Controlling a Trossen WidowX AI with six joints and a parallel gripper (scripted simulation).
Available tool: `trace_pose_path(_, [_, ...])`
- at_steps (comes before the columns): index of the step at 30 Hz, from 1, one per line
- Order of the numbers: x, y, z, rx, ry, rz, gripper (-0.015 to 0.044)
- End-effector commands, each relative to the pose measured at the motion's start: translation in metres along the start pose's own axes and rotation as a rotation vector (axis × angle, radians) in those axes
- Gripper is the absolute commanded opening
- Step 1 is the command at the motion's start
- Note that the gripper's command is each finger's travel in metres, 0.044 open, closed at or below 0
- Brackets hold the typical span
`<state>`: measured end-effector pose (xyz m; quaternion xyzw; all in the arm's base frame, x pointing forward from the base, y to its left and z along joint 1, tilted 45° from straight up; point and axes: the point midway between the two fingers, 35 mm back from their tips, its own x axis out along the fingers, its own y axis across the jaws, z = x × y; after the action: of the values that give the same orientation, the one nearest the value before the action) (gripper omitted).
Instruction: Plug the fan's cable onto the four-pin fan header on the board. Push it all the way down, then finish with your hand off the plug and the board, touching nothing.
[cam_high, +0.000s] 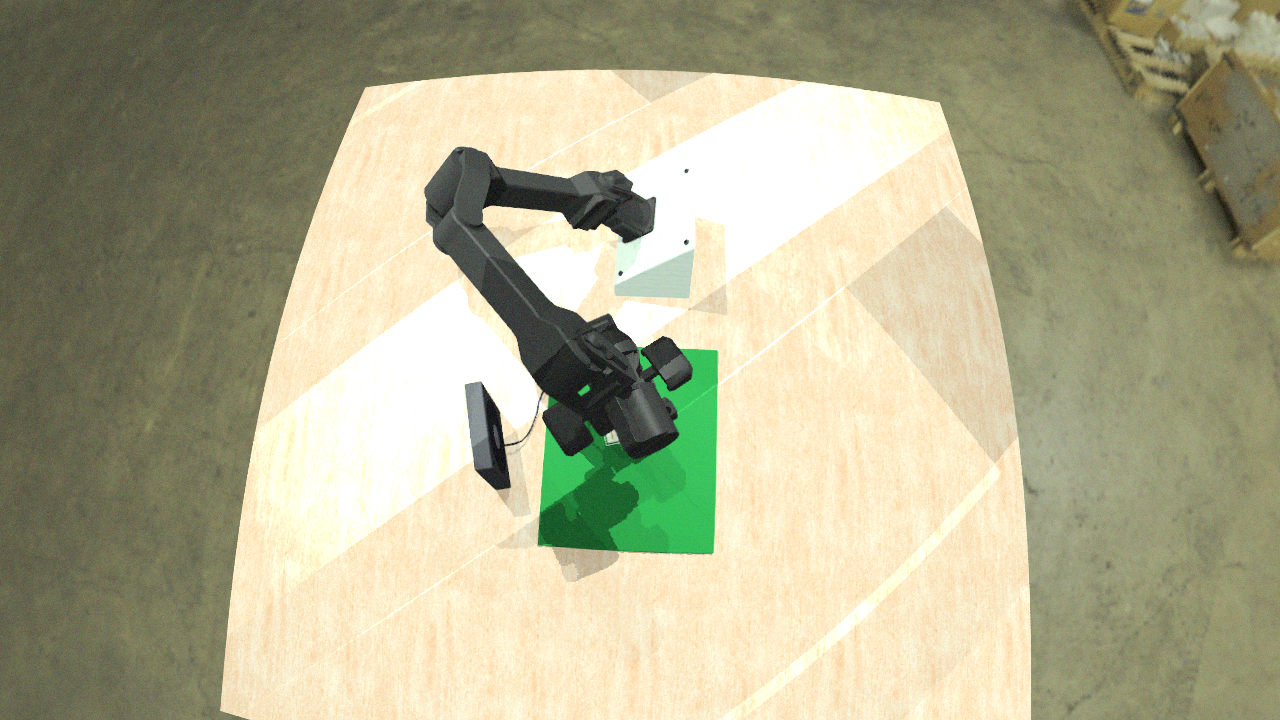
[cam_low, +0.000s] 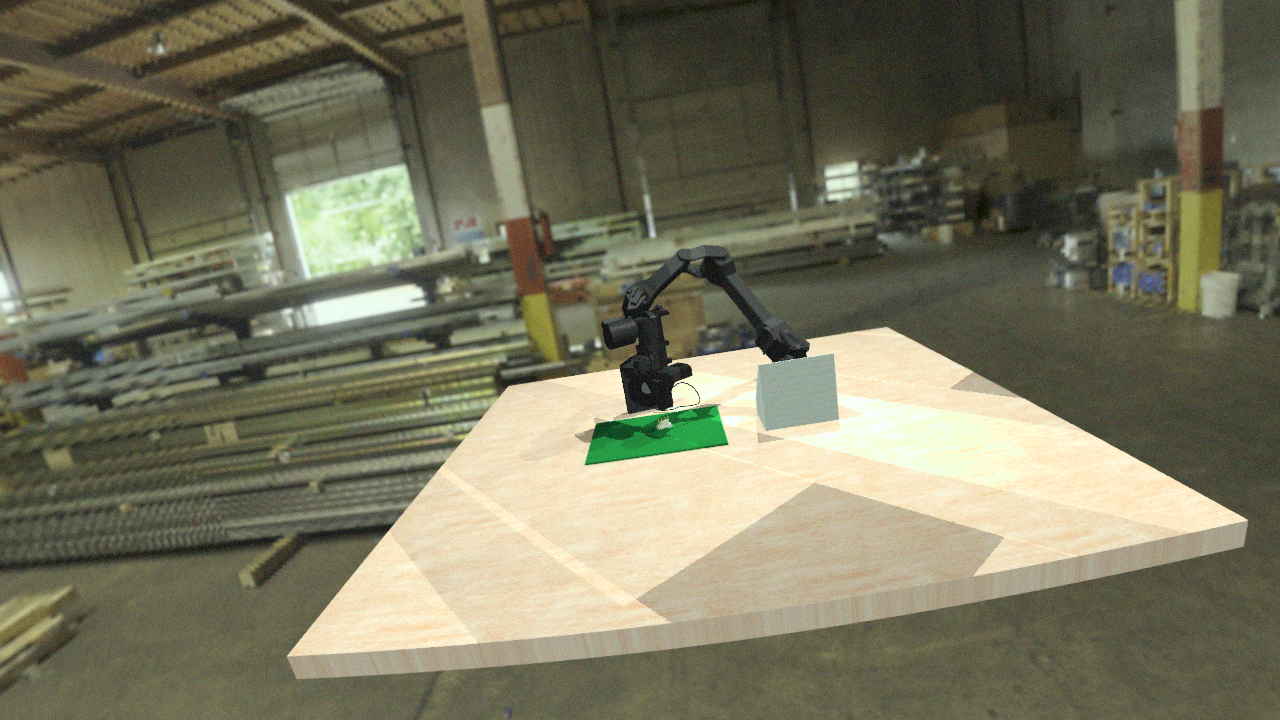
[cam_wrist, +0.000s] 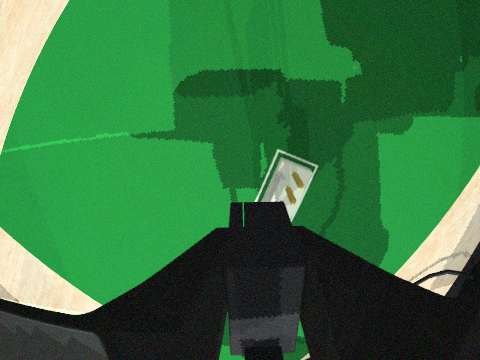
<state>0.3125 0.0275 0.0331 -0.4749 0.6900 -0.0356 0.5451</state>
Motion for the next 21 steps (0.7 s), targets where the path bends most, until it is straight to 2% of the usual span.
trace_pose_path(1, [-0.001, -0.006, -0.002, 0.133, -0.002, -0.004, 0.0000])
trace_pose_path(10, [0.000, -0.015, -0.006, 0.392, -0.002, -0.006, 0.0000])
trace_pose_path(21, [-0.002, -0.018, -0.001, 0.402, -0.002, -0.006, 0.0000])
